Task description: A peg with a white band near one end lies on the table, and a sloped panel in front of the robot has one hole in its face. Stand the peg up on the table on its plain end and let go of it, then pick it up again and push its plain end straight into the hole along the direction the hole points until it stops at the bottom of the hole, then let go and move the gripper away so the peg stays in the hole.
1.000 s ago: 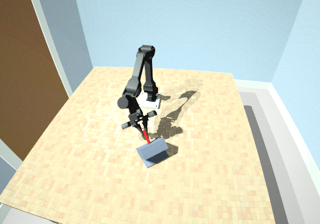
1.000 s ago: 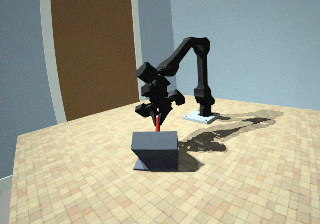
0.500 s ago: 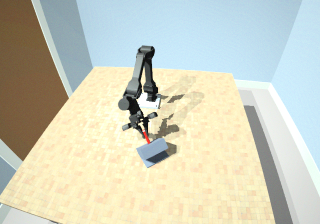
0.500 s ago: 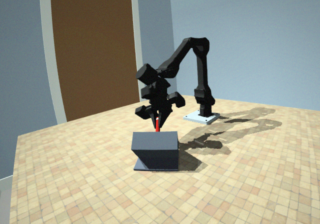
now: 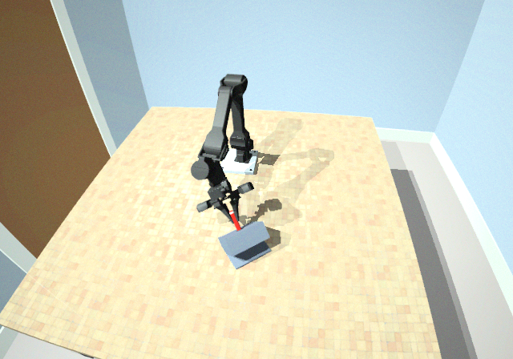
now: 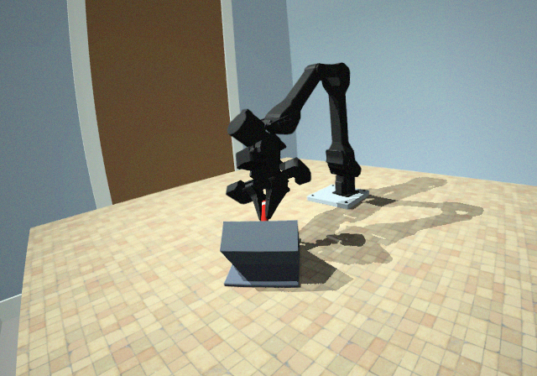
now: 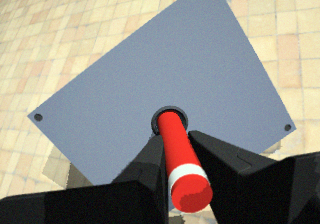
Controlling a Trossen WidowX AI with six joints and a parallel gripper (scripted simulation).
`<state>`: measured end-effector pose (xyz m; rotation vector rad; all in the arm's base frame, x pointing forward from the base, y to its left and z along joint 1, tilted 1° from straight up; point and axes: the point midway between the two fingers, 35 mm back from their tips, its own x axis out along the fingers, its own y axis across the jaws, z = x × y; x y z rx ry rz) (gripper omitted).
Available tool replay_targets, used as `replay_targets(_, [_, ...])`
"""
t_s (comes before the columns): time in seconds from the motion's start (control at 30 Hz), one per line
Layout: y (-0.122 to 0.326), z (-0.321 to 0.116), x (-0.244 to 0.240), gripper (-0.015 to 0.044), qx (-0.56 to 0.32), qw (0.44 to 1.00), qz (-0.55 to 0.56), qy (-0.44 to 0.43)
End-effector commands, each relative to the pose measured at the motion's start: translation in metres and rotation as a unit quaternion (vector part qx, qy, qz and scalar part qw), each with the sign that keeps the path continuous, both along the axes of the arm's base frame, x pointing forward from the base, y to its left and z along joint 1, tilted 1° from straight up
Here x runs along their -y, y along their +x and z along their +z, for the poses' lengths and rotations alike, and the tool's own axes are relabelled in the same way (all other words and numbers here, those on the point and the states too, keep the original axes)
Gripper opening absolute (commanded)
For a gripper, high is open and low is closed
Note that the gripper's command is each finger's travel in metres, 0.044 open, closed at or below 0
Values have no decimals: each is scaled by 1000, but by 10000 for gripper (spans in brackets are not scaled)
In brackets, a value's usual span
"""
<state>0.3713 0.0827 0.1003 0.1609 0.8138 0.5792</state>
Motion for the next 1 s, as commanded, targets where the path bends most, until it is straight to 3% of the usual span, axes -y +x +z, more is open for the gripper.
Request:
replay_targets(0.0, [2,-3,-1,0,-2,1000,-2,-1])
replay_targets(0.9, [6,-7,-6,0,-1,1000,0,0])
replay_targets(0.97, [6,-7,-6,52,-1,1000,0,0])
